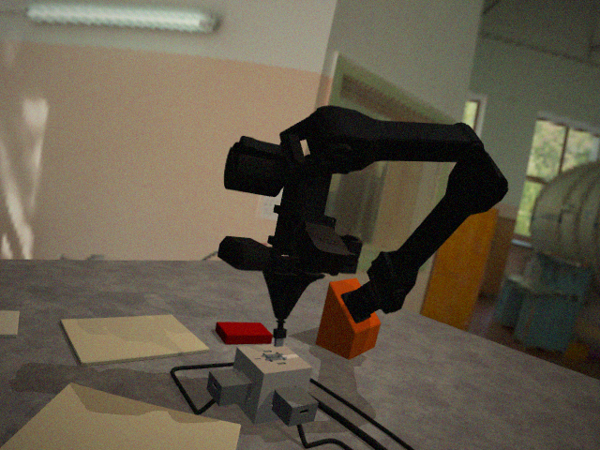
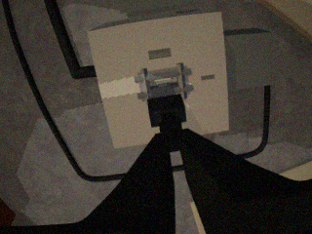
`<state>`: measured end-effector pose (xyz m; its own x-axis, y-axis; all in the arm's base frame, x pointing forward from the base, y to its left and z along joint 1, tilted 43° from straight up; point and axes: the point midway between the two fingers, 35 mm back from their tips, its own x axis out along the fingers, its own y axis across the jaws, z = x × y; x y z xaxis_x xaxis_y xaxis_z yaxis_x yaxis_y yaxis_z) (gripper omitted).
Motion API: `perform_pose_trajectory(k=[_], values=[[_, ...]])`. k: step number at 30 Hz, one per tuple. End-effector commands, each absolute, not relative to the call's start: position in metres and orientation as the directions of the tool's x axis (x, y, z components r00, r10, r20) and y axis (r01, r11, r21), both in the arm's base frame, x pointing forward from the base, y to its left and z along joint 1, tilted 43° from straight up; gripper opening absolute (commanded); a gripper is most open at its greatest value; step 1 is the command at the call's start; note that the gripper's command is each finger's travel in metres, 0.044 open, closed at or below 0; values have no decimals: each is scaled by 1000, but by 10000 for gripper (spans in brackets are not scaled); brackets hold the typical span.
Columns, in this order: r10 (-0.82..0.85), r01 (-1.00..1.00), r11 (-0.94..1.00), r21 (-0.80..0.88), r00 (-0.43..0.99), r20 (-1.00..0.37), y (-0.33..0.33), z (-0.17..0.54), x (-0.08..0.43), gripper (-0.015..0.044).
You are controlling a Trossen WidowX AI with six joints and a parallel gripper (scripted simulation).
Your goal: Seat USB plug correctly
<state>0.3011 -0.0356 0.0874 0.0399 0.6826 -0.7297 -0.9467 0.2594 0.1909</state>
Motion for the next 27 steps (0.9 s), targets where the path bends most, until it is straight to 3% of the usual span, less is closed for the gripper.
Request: perform_pose_trajectory(k=[1, 11, 27], values=[[678, -948, 259, 184, 43, -734, -40, 90, 302, 0], [681, -933, 288, 215, 41, -731, -39, 91, 301, 0], [682, -708, 535, 461, 41, -730, -38, 90, 301, 0]])
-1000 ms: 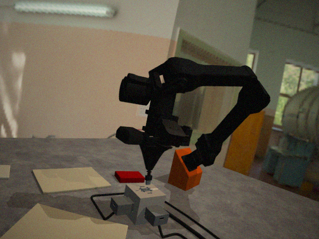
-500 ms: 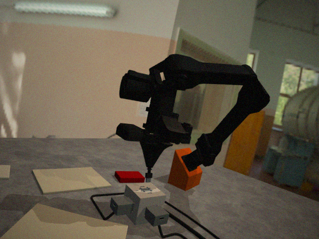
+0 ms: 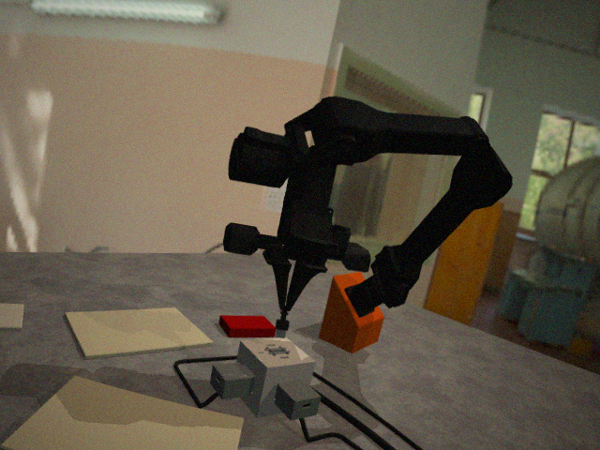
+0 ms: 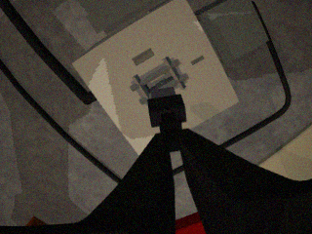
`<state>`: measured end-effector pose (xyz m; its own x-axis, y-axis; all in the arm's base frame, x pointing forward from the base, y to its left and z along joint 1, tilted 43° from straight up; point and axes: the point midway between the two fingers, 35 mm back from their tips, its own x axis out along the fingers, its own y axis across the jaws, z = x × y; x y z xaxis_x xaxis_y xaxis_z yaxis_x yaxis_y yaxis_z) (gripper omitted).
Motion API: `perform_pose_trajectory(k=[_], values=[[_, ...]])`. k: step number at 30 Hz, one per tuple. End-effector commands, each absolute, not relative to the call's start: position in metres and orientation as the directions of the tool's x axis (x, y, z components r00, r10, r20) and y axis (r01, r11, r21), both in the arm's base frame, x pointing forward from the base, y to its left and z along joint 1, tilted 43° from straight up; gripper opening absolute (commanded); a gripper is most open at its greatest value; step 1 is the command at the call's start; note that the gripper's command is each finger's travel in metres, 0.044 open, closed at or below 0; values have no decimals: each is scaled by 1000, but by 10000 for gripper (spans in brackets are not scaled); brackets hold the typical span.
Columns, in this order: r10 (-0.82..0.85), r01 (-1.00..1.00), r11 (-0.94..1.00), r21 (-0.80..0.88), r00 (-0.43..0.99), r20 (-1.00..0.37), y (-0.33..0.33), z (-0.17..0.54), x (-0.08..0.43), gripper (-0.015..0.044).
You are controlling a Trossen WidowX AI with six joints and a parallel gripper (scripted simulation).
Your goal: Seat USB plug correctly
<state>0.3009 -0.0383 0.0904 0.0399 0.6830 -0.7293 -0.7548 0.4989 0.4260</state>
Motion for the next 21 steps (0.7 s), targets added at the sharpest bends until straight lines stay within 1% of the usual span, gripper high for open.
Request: perform_pose_trajectory(k=[1, 11, 21], values=[[682, -689, 548, 474, 41, -730, -38, 90, 301, 0], [682, -478, 655, 585, 41, -730, -38, 90, 301, 0], [682, -235, 717, 657, 41, -730, -38, 90, 301, 0]])
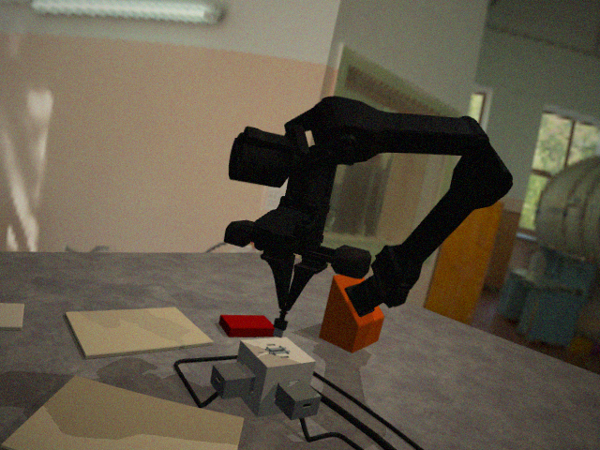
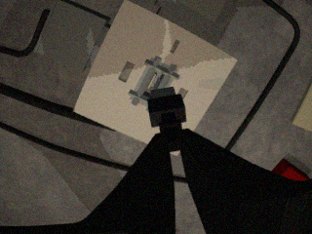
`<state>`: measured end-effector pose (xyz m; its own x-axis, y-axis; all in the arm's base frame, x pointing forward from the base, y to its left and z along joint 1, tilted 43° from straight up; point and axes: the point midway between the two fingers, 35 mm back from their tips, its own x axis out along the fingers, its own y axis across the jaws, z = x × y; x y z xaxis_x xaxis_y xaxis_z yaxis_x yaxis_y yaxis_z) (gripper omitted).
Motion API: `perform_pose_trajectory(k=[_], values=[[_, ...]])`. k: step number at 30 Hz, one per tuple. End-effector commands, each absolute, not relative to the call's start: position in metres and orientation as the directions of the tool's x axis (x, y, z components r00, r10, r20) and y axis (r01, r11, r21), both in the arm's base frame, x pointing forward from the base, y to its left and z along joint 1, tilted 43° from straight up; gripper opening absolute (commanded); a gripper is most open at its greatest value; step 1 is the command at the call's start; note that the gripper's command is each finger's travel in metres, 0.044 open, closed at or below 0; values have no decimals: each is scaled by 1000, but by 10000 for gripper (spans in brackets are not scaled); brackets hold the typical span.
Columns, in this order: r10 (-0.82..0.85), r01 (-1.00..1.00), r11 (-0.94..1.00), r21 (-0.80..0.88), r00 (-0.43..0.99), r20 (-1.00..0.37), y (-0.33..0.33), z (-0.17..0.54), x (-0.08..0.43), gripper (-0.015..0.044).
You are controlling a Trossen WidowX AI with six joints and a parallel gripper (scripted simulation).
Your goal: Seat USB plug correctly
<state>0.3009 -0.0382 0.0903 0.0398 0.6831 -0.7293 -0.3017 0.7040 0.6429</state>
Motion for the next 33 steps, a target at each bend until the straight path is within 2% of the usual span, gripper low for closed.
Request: perform_pose_trajectory(k=[1, 17, 33], values=[[682, -209, 720, 661, 41, -730, -38, 90, 301, 0], [682, 206, 709, 674, 41, -730, -38, 90, 301, 0], [682, 586, 576, 571, 41, -730, -38, 90, 301, 0]])
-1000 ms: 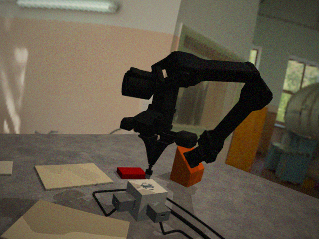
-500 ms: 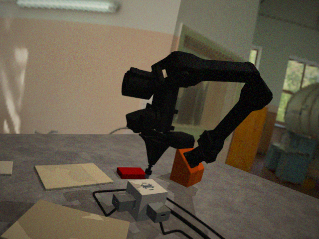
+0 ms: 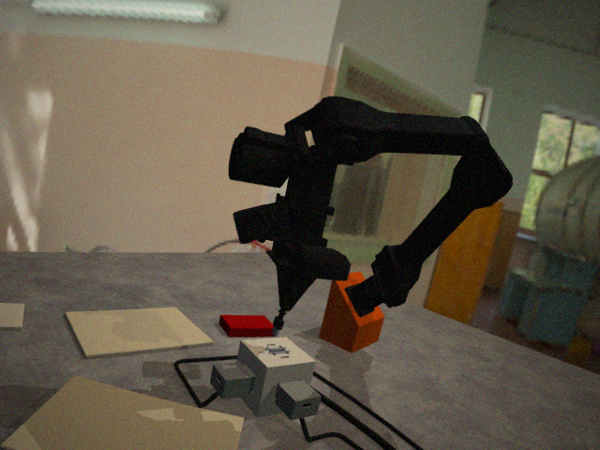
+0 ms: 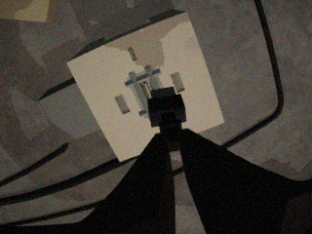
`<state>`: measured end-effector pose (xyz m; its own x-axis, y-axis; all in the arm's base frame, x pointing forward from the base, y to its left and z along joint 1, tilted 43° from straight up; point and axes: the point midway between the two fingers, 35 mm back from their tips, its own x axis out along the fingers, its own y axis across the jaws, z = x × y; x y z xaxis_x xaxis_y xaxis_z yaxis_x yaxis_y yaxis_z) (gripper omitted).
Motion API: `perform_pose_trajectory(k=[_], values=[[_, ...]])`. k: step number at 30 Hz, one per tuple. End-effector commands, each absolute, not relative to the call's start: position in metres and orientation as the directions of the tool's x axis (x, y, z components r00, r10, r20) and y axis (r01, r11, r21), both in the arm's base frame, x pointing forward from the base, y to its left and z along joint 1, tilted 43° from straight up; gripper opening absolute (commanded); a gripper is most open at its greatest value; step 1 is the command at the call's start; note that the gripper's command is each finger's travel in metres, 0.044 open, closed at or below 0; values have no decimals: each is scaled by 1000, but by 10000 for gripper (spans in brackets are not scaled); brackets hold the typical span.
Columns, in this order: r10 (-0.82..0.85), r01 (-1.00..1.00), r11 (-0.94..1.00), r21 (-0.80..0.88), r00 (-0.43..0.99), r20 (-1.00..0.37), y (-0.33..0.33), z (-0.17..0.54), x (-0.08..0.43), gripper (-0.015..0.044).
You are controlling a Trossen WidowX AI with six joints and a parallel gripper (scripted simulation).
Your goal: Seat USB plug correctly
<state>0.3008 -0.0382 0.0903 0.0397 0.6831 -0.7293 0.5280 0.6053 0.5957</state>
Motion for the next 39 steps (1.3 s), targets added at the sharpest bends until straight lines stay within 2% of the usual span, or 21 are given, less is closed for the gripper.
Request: perform_pose_trajectory(k=[1, 21, 39], values=[[682, 607, 564, 561, 41, -730, -38, 90, 301, 0], [682, 922, 255, 290, 41, -730, -38, 90, 301, 0], [682, 996, -84, -23, 41, -730, -38, 90, 301, 0]])
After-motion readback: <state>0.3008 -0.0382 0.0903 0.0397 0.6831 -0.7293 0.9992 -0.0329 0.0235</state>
